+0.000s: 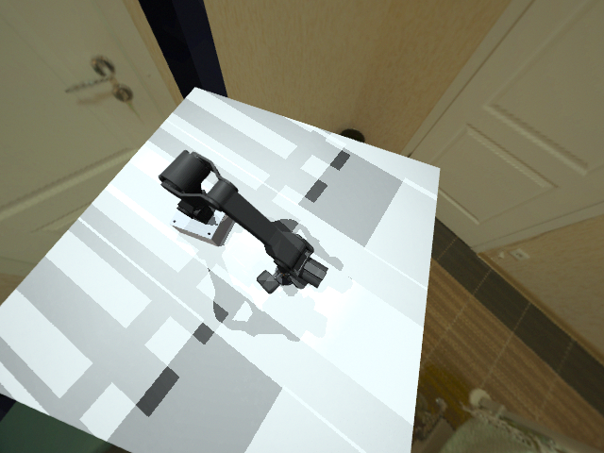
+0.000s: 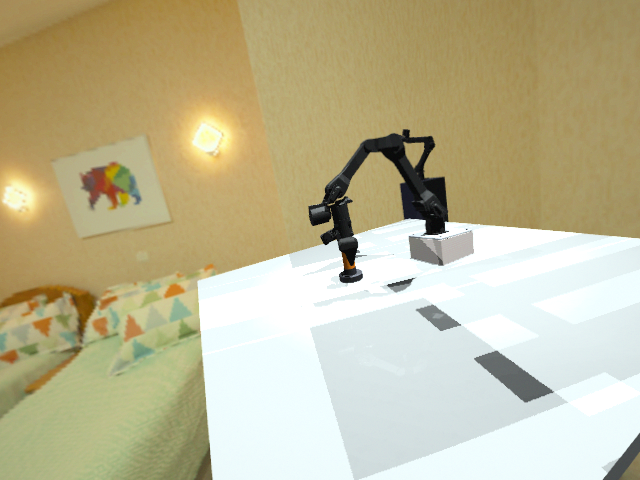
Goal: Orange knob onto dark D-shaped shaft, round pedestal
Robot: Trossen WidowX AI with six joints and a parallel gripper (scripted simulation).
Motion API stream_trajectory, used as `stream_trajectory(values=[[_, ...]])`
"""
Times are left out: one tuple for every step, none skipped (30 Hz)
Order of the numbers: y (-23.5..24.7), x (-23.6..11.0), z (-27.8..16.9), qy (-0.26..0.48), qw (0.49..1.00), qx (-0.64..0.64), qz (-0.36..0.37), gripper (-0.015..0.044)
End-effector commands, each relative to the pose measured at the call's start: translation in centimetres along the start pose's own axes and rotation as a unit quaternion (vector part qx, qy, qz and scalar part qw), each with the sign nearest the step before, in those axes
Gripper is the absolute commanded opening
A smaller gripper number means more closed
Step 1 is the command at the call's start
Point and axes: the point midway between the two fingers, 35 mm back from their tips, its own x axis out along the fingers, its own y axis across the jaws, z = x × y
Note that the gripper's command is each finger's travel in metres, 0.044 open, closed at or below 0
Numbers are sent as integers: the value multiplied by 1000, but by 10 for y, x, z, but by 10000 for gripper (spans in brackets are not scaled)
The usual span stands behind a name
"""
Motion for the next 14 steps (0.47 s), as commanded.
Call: stream_trajectory(values=[[2, -57, 5, -16, 1000, 2, 4, 440], [1, -72, 3, -16, 1000, 2, 4, 440], [1, -82, 2, -15, 1000, 2, 4, 440], [1, -85, 1, -15, 1000, 2, 4, 440], [1, -85, 1, -15, 1000, 2, 4, 440], [1, -85, 1, -15, 1000, 2, 4, 440], [1, -85, 3, -16, 1000, 2, 4, 440], [1, -85, 5, -16, 1000, 2, 4, 440], [1, -85, 6, -16, 1000, 2, 4, 440], [1, -85, 6, -16, 1000, 2, 4, 440], [1, -85, 6, -16, 1000, 2, 4, 440], [1, -85, 6, -16, 1000, 2, 4, 440], [1, -85, 6, -16, 1000, 2, 4, 440], [1, -85, 6, -16, 1000, 2, 4, 440]])
